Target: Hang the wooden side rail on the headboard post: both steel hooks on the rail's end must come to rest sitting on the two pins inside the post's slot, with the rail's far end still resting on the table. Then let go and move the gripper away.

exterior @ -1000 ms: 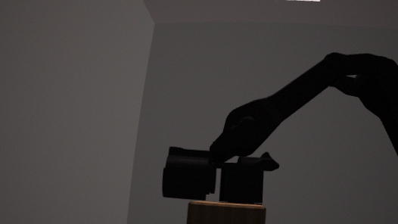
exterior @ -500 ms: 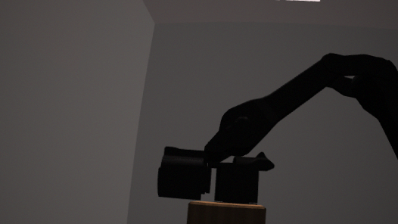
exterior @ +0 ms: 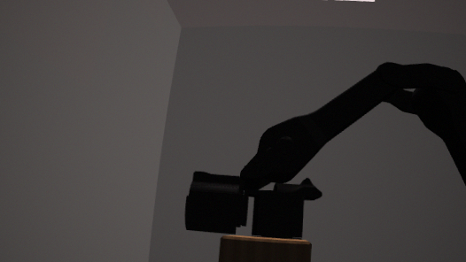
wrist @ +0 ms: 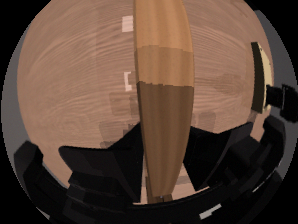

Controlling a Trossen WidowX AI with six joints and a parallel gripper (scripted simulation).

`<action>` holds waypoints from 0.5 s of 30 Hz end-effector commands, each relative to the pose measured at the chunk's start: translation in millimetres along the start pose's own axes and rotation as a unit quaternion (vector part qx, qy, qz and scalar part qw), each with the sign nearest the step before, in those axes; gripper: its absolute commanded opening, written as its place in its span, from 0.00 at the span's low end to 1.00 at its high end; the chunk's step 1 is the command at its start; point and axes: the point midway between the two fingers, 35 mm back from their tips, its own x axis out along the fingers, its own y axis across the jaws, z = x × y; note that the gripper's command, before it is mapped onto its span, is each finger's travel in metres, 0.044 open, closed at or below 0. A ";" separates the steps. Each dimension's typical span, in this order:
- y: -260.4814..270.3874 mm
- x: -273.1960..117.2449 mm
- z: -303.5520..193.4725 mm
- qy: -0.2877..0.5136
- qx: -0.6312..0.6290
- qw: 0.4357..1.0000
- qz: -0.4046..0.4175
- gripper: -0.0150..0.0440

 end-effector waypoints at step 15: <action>0.2 -3.9 0.0 -0.002 -0.006 1.000 0.004 0.25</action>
